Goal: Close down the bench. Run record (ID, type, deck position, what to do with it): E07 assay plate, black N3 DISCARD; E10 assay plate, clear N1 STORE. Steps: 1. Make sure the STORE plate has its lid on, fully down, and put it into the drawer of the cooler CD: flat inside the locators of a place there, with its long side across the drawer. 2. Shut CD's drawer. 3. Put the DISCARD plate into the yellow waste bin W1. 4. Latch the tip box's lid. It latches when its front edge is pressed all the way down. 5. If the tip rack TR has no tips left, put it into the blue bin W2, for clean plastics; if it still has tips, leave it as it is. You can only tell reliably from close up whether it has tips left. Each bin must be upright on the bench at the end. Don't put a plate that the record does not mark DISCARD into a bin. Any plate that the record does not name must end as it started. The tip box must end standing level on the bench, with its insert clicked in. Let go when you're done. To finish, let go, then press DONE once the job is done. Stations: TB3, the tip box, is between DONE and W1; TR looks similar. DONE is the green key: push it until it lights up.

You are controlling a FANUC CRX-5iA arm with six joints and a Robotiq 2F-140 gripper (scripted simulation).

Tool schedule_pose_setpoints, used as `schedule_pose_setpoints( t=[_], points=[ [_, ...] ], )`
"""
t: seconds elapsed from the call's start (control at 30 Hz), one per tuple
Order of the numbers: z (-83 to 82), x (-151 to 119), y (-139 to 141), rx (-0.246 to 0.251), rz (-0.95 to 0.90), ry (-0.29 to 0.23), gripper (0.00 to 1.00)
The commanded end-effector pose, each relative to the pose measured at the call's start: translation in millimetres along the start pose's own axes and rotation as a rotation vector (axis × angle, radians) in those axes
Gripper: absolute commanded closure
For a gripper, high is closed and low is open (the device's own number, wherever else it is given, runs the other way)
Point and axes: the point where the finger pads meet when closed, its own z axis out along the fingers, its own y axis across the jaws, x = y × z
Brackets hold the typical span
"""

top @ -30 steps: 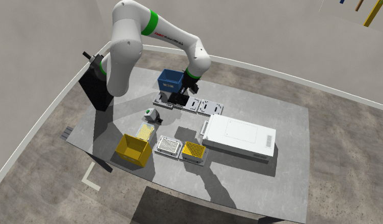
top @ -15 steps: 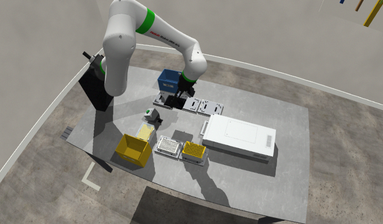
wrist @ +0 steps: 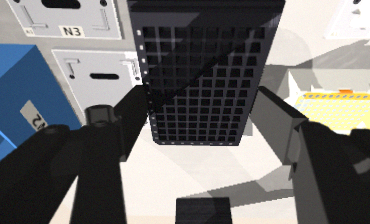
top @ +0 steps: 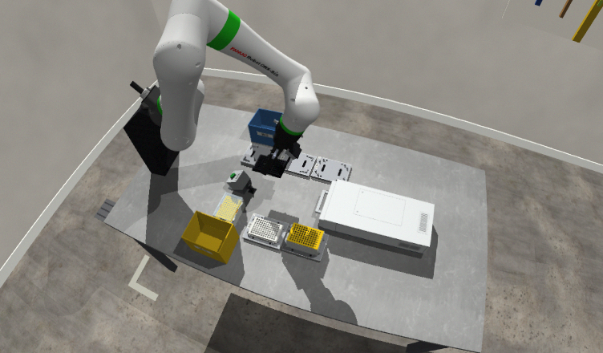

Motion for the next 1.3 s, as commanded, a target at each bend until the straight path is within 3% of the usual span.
schedule_pose_setpoints(
  t=[0.0, 1.27],
  points=[
    [0.7, -2.1, 7.8, 0.001, 0.000, 0.001, 0.90],
    [13.0, -28.1, 88.2, 0.001, 0.000, 0.001, 0.90]
  ],
)
